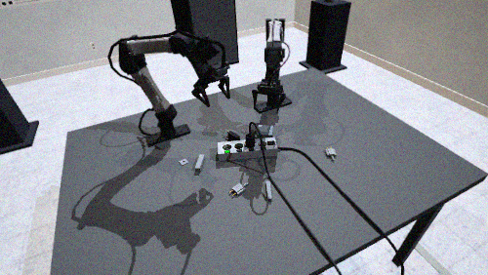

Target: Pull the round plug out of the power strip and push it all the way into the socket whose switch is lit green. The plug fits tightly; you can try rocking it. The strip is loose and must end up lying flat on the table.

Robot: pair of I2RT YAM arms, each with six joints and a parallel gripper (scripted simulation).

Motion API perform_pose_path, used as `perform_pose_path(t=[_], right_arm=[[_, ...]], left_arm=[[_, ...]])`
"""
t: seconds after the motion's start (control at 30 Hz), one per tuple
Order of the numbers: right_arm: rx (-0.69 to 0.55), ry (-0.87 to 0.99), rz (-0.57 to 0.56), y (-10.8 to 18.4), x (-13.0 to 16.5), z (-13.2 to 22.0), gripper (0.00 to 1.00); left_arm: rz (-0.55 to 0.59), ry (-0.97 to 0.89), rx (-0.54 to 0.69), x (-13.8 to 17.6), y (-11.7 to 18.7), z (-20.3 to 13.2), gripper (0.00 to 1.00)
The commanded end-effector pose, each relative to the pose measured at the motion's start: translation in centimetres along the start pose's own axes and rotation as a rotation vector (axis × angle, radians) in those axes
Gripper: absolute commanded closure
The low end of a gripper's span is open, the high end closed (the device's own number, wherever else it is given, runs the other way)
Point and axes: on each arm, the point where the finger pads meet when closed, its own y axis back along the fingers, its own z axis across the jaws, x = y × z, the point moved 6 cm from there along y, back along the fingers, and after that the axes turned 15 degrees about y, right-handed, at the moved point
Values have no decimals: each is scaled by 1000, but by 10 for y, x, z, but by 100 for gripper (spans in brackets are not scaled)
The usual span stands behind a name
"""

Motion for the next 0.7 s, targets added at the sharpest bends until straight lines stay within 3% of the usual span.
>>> perform_pose_path(t=[0.0, 0.07, 0.27, 0.37, 0.4, 0.67], right_arm=[[-11, -19, -29, 9, -9, -1, 0], [-11, -19, -29, 9, -9, -1, 0], [-11, -19, -29, 9, -9, -1, 0], [12, -37, -26, 6, -7, -5, 0], [25, -52, -22, 4, -5, -8, 0], [12, -112, -52, -15, -9, -25, 0]], left_arm=[[-95, -17, 5, -51, -31, -37, 0], [-92, -41, 28, -59, -49, -61, 0], [-97, -47, 36, -63, -59, -70, 0], [-64, -95, 39, -59, -60, -69, 34], [-52, -124, 40, -58, -60, -68, 37], [82, -388, 90, -57, -66, -60, 37]])
